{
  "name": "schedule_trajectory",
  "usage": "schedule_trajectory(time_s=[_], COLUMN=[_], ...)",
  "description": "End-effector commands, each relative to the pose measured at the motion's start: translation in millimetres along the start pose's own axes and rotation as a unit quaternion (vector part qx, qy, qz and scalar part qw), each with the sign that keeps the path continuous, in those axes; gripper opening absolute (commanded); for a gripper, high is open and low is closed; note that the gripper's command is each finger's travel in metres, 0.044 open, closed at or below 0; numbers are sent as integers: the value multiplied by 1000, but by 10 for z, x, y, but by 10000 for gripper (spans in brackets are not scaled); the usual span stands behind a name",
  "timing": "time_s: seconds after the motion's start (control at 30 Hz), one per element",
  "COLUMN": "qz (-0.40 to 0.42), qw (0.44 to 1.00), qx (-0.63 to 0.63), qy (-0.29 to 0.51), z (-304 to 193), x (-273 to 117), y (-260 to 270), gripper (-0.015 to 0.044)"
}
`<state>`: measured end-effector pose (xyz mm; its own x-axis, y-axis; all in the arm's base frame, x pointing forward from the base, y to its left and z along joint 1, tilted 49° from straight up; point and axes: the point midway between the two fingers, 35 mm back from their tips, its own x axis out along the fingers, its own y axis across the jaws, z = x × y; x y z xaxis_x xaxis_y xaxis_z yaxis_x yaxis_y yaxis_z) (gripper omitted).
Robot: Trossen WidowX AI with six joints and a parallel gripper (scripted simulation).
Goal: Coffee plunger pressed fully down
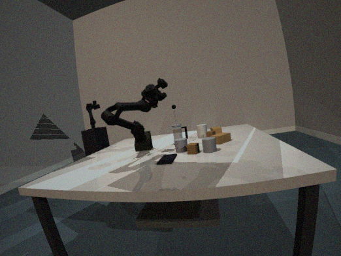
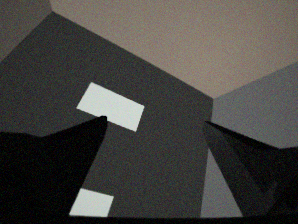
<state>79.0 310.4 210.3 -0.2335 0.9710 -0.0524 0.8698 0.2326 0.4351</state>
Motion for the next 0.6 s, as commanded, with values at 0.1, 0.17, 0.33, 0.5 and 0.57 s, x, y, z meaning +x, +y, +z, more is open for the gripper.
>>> schedule_trajectory(time_s=[0.1,0.17,0.33,0.5,0.57], qz=[-83,-154,-276,-378,-419], qw=[884,812,638,475,401], qx=[-265,-342,-495,-582,-607], qy=[-376,-448,-521,-541,-543], z=[1018,1166,1162,1062,1022], x=[279,192,219,197,133], y=[-8,-69,-52,-40,-18], gripper=[440,440,440,440,440])
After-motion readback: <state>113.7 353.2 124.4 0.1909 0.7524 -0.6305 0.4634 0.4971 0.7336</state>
